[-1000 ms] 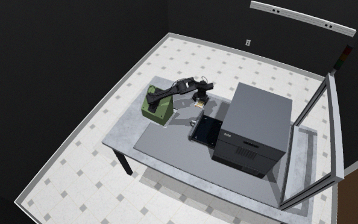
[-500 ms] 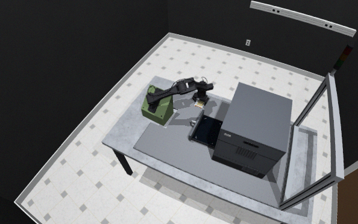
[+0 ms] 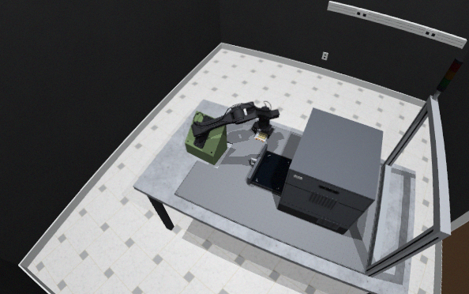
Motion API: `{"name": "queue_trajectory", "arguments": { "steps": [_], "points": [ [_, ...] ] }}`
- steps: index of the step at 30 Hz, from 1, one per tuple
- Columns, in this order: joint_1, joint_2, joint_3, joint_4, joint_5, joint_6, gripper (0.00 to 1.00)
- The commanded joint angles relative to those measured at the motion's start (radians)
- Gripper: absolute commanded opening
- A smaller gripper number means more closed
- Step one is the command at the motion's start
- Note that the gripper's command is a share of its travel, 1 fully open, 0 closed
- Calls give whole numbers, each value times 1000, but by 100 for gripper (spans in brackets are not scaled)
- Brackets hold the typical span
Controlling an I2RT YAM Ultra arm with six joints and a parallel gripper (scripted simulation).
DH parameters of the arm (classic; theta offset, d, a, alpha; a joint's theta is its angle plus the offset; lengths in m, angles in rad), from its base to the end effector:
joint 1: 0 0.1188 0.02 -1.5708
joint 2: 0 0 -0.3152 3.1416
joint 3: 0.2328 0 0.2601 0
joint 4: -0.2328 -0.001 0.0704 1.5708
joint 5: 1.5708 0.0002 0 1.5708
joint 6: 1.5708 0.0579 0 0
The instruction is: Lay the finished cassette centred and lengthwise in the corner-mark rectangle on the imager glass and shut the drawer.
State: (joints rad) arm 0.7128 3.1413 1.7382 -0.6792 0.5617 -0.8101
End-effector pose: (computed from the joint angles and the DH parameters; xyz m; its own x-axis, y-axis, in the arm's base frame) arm 0.3055 0.2246 -0.2246 0.0890 -0.7334 0.6739 -0.9954 -0.0892 0.0343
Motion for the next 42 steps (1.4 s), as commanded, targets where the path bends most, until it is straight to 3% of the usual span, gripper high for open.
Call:
{"name": "queue_trajectory", "arguments": {
  "steps": [1,42],
  "points": [
    [9,0,-7,17,-4,-3,100],
    [10,0,-29,17,-3,-1,100]
  ]
}}
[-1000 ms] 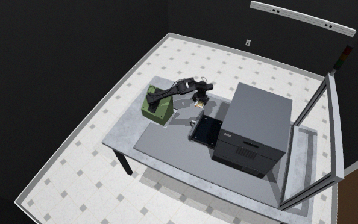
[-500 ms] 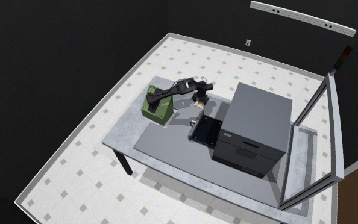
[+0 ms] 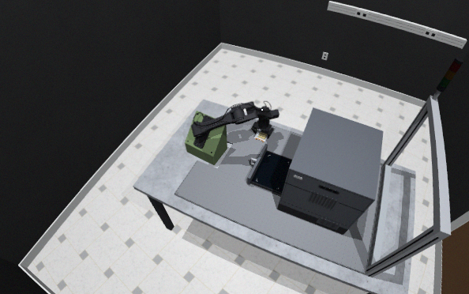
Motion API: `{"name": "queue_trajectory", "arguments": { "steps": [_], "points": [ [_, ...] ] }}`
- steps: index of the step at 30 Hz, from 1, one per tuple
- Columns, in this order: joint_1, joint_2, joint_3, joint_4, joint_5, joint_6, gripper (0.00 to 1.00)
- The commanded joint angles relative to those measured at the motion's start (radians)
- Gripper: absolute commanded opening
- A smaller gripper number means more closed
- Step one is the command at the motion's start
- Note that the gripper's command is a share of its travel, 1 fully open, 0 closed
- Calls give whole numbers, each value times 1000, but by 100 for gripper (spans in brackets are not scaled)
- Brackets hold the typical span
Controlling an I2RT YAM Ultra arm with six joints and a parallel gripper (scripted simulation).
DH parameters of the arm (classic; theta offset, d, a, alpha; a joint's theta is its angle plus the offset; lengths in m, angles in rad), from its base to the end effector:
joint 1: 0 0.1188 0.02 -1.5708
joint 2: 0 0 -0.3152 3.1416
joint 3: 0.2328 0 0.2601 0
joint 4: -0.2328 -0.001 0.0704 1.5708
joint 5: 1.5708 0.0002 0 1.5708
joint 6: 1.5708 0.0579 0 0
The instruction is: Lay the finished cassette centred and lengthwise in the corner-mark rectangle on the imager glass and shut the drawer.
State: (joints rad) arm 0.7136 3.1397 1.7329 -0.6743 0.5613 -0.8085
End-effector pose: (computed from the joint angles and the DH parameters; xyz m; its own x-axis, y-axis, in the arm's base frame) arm 0.3047 0.2244 -0.2246 0.0873 -0.7342 0.6732 -0.9955 -0.0886 0.0325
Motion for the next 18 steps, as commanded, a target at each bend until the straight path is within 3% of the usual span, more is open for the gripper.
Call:
{"name": "queue_trajectory", "arguments": {
  "steps": [1,18],
  "points": [
    [9,2,-25,12,-3,-2,100],
    [8,2,-27,13,-2,-2,100]
  ]
}}
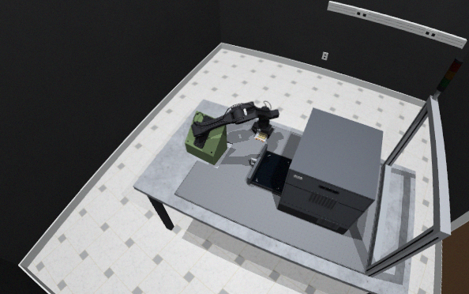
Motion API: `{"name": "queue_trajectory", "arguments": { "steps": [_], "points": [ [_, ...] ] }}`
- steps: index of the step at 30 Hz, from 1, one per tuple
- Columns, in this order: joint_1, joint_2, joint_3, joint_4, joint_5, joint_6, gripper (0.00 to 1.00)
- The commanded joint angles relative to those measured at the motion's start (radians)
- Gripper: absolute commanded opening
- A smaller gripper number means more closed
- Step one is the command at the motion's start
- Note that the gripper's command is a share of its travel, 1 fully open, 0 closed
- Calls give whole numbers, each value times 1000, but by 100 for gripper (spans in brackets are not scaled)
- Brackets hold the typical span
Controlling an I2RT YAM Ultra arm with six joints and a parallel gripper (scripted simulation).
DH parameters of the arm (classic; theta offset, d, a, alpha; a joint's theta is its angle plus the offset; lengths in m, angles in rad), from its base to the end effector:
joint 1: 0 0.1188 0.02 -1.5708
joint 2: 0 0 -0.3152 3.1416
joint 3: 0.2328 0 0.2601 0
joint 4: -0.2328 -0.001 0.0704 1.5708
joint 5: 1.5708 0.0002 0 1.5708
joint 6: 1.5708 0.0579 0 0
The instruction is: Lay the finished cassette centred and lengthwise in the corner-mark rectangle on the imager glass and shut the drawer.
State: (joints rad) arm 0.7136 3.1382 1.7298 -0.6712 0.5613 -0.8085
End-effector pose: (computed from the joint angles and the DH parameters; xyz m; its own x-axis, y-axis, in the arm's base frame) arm 0.3045 0.2242 -0.2244 0.0866 -0.7349 0.6726 -0.9956 -0.0887 0.0313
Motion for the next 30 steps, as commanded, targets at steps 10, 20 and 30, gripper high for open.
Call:
{"name": "queue_trajectory", "arguments": {
  "steps": [10,20,30],
  "points": [
    [8,3,-33,9,-2,-2,100],
    [7,3,-30,11,-2,-3,100],
    [7,3,-29,12,-1,-3,100]
  ]
}}
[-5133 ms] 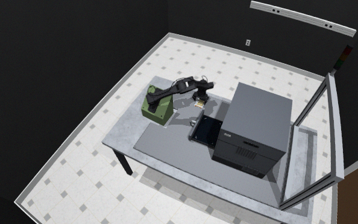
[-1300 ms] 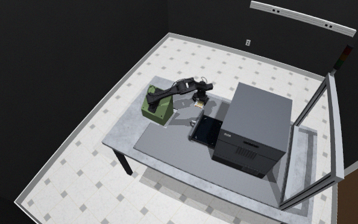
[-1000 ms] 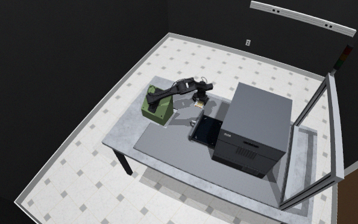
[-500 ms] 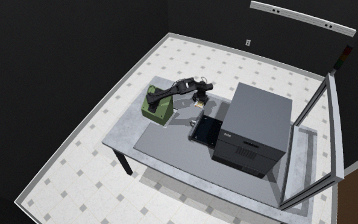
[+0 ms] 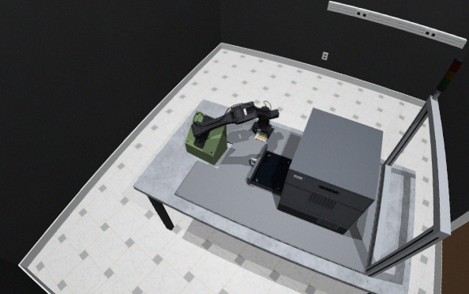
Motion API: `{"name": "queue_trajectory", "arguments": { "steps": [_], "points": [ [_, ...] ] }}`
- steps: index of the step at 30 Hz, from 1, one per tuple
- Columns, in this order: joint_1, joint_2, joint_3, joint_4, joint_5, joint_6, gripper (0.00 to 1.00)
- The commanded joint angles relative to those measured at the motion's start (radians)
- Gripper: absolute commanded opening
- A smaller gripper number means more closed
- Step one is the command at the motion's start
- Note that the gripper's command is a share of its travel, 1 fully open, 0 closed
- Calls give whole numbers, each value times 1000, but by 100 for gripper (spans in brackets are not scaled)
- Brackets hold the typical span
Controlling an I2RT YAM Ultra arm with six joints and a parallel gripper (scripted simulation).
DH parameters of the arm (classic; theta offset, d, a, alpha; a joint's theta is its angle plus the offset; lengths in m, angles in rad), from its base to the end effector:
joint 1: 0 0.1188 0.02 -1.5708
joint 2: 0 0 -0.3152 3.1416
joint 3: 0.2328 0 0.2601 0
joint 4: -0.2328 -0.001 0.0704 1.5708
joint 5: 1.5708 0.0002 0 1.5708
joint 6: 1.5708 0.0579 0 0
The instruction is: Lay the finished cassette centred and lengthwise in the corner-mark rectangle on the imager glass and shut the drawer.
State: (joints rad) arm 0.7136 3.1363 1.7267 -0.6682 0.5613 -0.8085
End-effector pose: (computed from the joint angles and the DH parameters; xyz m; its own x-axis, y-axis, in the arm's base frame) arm 0.3045 0.2241 -0.2240 0.0857 -0.7357 0.6719 -0.9956 -0.0887 0.0298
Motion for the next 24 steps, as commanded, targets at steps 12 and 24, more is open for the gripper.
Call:
{"name": "queue_trajectory", "arguments": {
  "steps": [12,24],
  "points": [
    [2,5,-9,12,4,-4,0],
    [2,5,-9,12,4,-4,0]
  ]
}}
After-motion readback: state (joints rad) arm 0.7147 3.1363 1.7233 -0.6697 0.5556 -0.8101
